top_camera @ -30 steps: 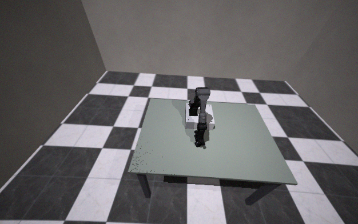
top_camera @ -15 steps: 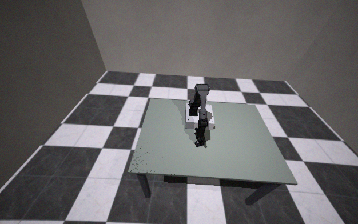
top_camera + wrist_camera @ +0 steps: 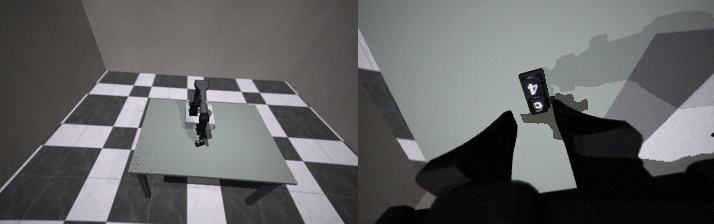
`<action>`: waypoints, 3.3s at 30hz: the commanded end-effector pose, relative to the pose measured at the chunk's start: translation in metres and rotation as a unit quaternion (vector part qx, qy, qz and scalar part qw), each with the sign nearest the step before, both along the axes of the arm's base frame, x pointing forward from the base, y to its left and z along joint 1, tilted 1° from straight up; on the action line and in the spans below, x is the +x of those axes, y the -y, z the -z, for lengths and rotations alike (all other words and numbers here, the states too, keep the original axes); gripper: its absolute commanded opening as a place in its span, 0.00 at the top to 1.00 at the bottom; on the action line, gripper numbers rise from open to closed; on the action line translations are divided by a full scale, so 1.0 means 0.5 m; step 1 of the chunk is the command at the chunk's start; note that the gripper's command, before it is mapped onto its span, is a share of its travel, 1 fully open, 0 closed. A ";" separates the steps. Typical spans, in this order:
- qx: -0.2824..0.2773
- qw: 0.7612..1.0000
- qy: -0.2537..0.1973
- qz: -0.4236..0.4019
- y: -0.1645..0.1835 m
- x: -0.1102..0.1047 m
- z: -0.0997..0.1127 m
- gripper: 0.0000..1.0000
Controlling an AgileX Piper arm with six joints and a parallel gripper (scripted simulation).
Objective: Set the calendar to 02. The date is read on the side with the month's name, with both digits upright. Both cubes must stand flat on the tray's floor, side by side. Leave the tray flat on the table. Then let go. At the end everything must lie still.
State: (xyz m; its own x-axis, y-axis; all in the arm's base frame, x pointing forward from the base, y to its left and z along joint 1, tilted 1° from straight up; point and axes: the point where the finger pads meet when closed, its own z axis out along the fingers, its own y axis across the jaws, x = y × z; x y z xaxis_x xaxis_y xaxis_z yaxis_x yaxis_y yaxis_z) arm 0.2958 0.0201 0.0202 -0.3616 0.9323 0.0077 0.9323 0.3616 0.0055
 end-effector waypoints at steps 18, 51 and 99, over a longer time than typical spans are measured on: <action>0.000 1.000 0.000 0.001 0.001 0.000 -0.001 0.00; 0.000 1.000 0.002 0.001 0.002 0.001 -0.166 0.00; 0.000 1.000 0.000 0.001 0.003 0.000 -0.169 0.00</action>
State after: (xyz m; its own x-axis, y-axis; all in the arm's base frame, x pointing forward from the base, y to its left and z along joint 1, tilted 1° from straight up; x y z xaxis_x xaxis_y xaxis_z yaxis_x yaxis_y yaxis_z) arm 0.2955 0.0194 0.1040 -0.3618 0.9322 0.0082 0.9322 0.3618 0.0046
